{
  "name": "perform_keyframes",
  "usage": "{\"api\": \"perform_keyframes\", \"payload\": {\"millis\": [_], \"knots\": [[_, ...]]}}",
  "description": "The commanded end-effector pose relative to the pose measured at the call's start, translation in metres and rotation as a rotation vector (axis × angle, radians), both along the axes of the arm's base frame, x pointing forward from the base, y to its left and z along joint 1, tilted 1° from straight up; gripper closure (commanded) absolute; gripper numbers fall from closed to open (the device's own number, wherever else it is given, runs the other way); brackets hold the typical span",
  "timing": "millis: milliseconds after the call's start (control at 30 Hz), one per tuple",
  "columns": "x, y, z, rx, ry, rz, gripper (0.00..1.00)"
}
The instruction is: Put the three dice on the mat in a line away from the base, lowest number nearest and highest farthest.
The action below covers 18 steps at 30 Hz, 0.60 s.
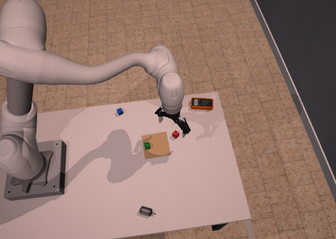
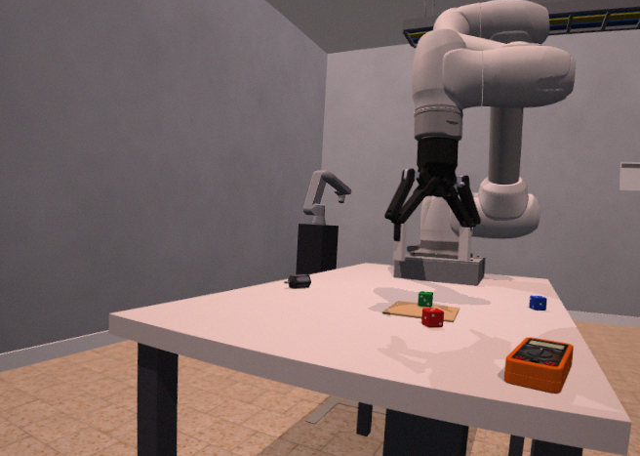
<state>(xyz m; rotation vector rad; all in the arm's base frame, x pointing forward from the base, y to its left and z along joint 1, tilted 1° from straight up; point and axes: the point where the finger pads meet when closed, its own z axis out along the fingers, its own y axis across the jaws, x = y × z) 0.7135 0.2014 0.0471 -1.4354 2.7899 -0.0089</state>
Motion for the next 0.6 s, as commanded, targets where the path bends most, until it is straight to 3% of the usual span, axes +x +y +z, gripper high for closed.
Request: {"api": "perform_keyframes", "payload": {"millis": [0, 133, 167, 567], "knots": [[0.0138, 0.0111, -0.0026, -0.014, 0.010, -0.102, 0.00], [0.0181, 0.0133, -0.0033, -0.014, 0.009, -0.132, 0.00], [0.0181, 0.0133, -0.0033, -0.014, 0.009, -0.132, 0.65], [0.0171, 0.0135, -0.0037, -0.012, 0.011, -0.131, 0.65]]}}
